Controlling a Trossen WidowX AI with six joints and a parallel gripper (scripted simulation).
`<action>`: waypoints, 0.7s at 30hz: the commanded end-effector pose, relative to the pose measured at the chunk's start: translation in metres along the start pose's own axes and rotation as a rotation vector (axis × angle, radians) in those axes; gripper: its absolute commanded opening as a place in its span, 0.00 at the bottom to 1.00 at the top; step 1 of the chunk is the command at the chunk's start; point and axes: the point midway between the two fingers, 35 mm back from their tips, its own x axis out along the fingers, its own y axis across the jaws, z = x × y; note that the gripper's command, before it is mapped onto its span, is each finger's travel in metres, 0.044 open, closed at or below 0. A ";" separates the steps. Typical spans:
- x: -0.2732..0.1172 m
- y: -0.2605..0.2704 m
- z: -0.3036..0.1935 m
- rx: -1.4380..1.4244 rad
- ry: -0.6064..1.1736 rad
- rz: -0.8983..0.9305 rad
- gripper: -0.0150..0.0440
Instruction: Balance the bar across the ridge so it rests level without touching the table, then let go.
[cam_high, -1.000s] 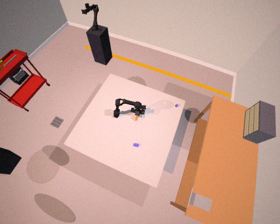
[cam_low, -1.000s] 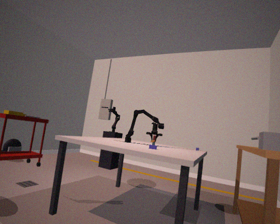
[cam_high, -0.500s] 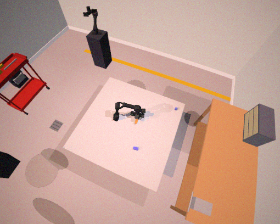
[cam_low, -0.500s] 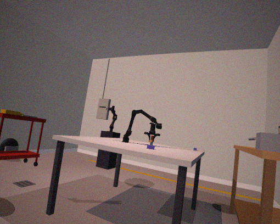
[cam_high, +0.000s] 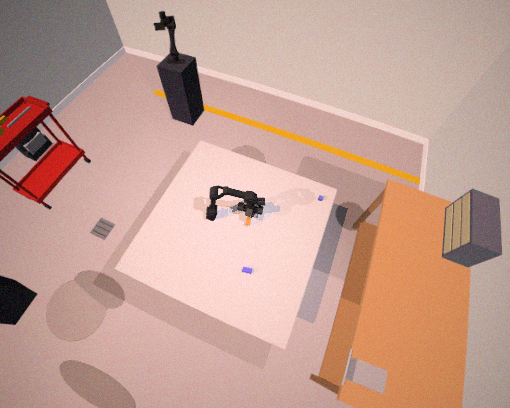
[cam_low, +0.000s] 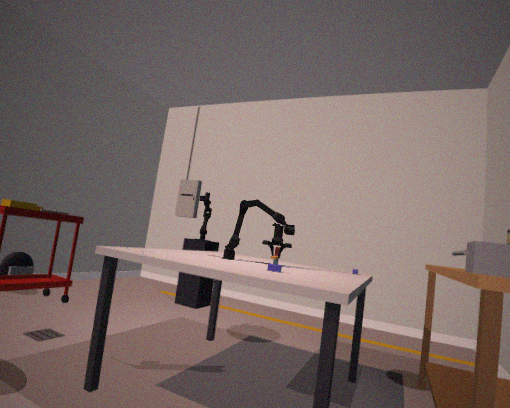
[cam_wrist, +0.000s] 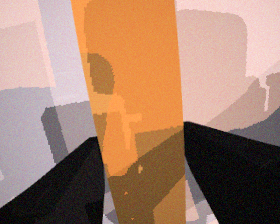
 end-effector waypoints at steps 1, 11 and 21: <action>0.000 0.000 0.000 0.000 0.000 0.000 0.55; 0.000 0.000 0.000 0.000 0.000 0.000 0.57; 0.000 0.000 0.000 0.000 0.000 0.000 0.75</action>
